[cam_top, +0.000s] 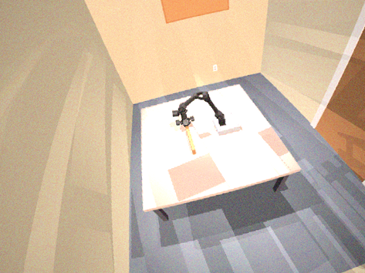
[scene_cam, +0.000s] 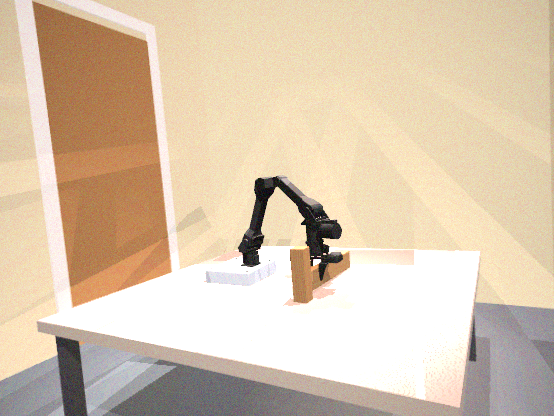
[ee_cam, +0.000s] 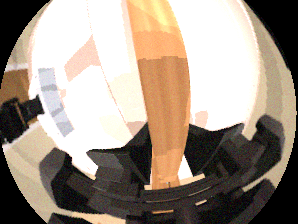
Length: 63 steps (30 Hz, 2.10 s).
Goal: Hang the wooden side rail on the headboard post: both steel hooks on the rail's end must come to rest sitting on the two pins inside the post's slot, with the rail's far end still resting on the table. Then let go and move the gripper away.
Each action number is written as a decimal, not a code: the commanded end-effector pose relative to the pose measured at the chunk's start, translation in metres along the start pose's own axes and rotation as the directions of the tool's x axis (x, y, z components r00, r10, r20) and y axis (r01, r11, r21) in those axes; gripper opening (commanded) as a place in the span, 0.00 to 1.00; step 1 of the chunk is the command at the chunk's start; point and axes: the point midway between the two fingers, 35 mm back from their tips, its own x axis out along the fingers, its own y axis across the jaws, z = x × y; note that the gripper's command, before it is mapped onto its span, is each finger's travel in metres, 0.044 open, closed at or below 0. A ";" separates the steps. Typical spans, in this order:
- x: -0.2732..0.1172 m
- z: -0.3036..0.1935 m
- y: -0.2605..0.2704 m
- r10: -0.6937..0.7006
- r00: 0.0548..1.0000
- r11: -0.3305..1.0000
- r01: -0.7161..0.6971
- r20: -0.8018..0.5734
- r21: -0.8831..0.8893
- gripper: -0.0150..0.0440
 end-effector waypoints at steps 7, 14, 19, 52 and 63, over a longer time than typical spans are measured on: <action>0.001 -0.001 -0.001 -0.004 1.000 1.000 0.004 -0.007 0.004 0.25; 0.002 -0.001 -0.001 -0.004 1.000 1.000 0.004 -0.007 0.004 0.25; 0.003 -0.001 -0.001 -0.004 1.000 1.000 0.004 -0.007 0.004 0.25; 0.008 -0.001 -0.001 -0.004 1.000 1.000 0.004 -0.007 0.004 0.25; 0.008 0.000 0.001 0.002 1.000 1.000 -0.002 0.000 0.000 0.65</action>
